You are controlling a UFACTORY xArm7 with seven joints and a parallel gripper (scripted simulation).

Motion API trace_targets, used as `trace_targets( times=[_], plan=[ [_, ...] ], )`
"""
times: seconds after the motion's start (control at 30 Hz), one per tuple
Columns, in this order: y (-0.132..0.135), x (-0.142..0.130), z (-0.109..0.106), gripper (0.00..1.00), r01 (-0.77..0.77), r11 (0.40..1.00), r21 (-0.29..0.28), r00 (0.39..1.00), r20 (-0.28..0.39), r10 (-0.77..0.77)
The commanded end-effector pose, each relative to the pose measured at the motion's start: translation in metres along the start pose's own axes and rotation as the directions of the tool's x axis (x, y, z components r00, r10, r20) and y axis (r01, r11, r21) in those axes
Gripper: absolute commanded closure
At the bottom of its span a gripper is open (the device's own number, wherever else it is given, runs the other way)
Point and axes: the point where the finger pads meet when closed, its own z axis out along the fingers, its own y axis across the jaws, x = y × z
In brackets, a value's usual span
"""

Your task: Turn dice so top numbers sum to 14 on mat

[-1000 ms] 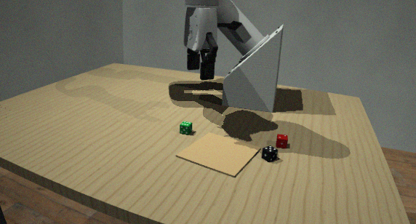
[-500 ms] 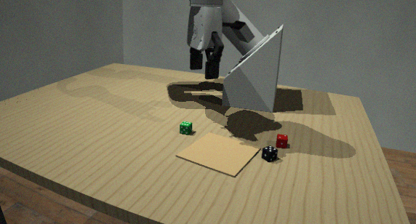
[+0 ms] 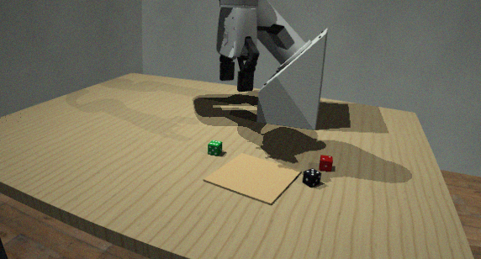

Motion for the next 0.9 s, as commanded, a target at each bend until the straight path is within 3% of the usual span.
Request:
trace_targets(
  times=[0.0, 0.17, 0.23, 0.57, 0.87],
  plan=[
    [0.001, 0.000, 0.003, 0.00, 0.000, 1.000, -0.003, 1.000, 0.002, 0.000],
    [0.001, -0.001, 0.028, 0.00, 0.000, 1.000, -0.003, 1.000, 0.002, 0.000],
    [0.001, -0.001, 0.028, 0.00, 0.000, 1.000, -0.003, 1.000, 0.002, 0.000],
    [0.002, -0.001, 0.097, 0.00, 0.000, 1.000, -0.003, 1.000, 0.002, 0.000],
    [0.002, -0.001, 0.103, 0.00, 0.000, 1.000, -0.003, 1.000, 0.002, 0.000]
  ],
)
